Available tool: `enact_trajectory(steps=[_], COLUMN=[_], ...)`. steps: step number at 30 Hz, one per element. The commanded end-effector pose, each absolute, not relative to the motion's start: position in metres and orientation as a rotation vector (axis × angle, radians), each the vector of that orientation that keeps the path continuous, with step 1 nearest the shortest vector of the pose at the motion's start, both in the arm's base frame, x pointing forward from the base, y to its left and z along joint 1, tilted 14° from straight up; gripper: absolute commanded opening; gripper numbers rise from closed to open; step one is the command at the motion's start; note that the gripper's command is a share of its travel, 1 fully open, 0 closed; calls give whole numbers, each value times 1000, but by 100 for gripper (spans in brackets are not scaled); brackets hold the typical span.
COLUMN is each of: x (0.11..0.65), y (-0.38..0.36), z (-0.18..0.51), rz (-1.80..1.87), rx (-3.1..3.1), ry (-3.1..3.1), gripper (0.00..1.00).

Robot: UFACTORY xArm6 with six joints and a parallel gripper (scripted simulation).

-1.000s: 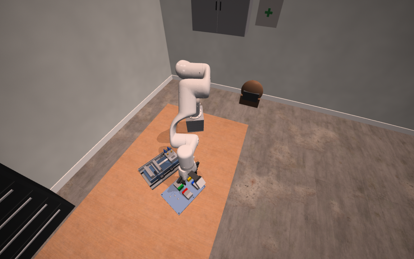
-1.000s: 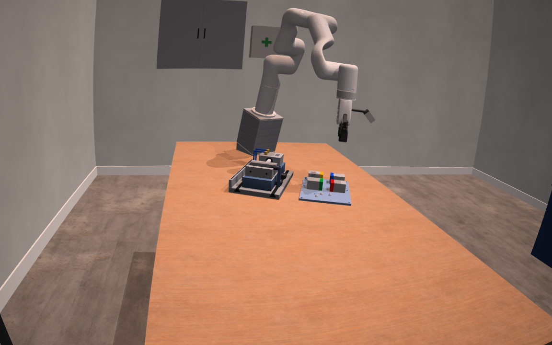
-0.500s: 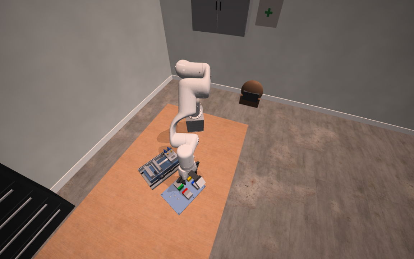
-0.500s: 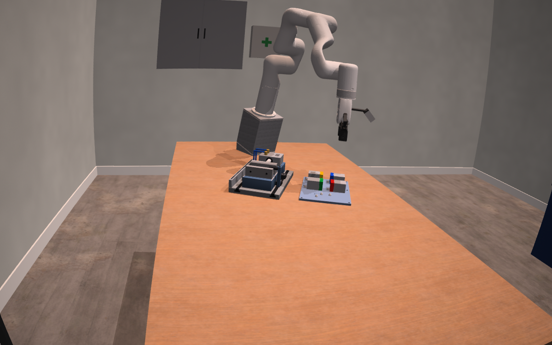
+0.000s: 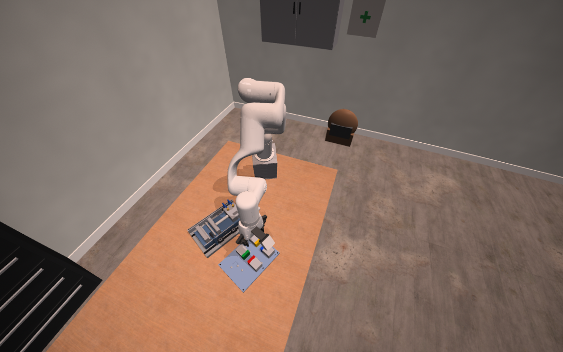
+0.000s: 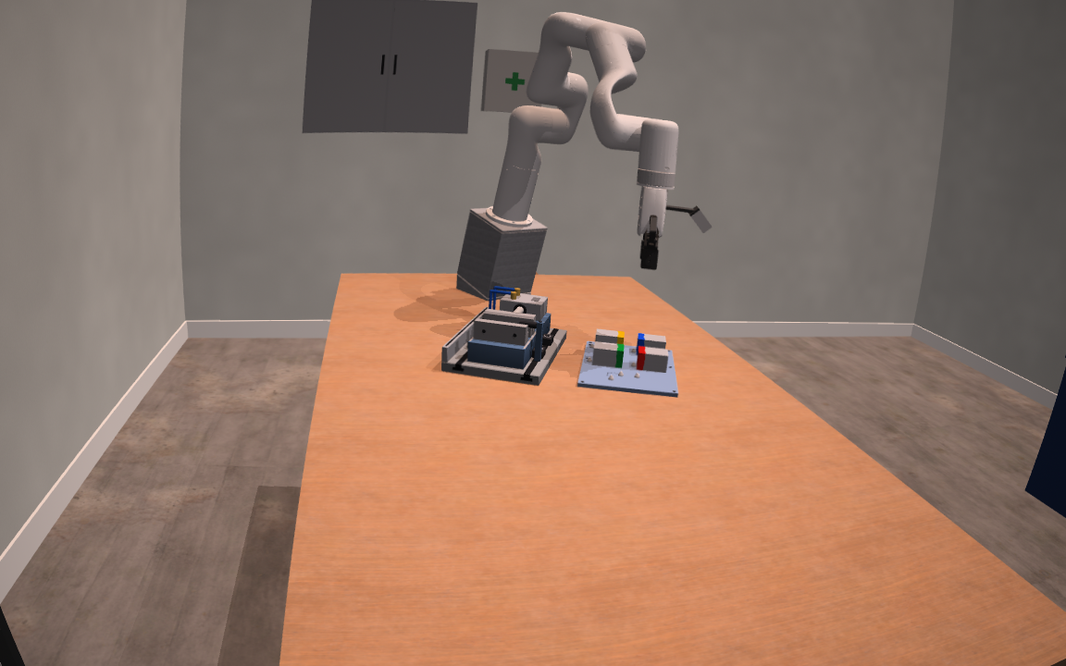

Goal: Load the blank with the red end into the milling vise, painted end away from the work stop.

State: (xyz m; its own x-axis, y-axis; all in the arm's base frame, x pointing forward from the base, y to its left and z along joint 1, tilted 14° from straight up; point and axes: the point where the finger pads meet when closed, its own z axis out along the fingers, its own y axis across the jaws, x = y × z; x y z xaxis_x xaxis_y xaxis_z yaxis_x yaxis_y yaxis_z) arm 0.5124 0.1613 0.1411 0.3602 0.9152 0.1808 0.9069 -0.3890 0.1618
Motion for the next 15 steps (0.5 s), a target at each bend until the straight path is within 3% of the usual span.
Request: enact_trajectory(steps=[1,15], x=[508,511], y=[151,156], z=[143,143], rz=[386,386], rx=[2560,2560], ry=[1717,1717], gripper=[100,100])
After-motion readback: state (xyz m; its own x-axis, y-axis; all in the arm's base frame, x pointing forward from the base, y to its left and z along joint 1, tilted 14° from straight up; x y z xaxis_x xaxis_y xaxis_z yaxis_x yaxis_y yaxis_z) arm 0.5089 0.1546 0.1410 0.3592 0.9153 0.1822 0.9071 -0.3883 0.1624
